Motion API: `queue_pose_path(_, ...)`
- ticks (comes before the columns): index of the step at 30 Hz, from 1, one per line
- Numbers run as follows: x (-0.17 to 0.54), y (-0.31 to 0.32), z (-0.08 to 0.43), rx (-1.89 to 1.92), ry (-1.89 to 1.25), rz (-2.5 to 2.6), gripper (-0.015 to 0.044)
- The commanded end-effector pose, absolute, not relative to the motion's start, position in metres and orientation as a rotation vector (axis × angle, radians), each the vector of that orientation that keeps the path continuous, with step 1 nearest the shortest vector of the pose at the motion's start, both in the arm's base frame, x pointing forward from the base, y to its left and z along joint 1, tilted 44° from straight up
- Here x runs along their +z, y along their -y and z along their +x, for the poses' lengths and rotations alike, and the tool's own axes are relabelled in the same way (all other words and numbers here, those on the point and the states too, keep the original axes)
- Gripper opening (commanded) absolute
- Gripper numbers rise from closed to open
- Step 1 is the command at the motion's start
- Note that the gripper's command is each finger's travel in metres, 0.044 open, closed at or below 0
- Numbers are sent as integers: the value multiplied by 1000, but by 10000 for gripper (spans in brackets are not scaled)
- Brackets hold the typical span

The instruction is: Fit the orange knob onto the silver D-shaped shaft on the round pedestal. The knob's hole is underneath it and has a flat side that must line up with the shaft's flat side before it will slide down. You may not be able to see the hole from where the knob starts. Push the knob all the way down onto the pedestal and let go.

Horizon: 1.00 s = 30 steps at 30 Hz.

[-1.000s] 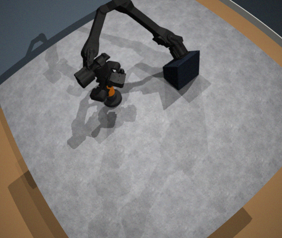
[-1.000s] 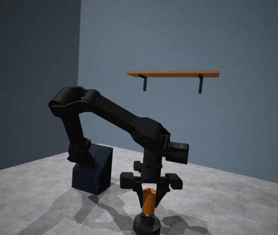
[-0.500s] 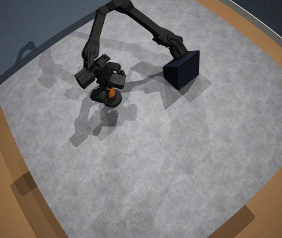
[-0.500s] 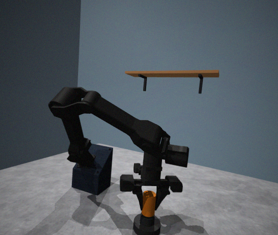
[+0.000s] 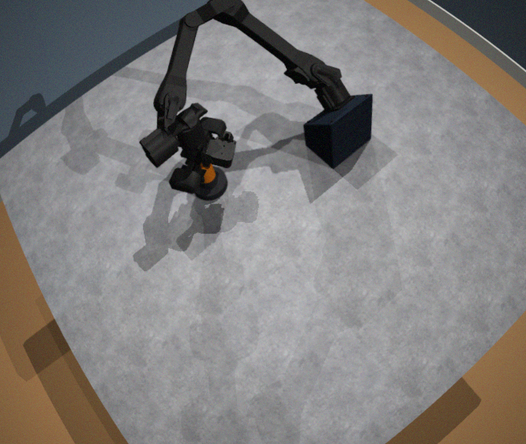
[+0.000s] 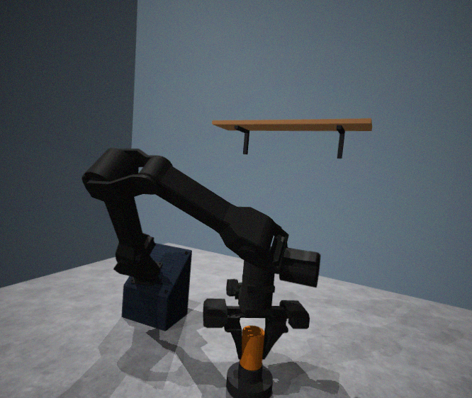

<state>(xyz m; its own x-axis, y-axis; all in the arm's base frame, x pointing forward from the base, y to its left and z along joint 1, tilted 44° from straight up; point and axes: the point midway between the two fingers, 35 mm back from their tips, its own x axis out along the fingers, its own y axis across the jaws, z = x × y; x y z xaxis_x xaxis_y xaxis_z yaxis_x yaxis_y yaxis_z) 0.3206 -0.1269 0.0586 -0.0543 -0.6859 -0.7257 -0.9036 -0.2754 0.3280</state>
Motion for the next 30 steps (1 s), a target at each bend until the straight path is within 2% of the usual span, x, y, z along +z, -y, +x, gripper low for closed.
queue_pose_path(1,59,127,321,1237,-1711,-1965,53)
queue_pose_path(16,59,127,321,1237,-1711,-1965,440)
queue_pose_path(24,61,125,321,1238,-1710,-1965,440)
queue_pose_path(30,119,67,327,1242,-1705,-1963,440)
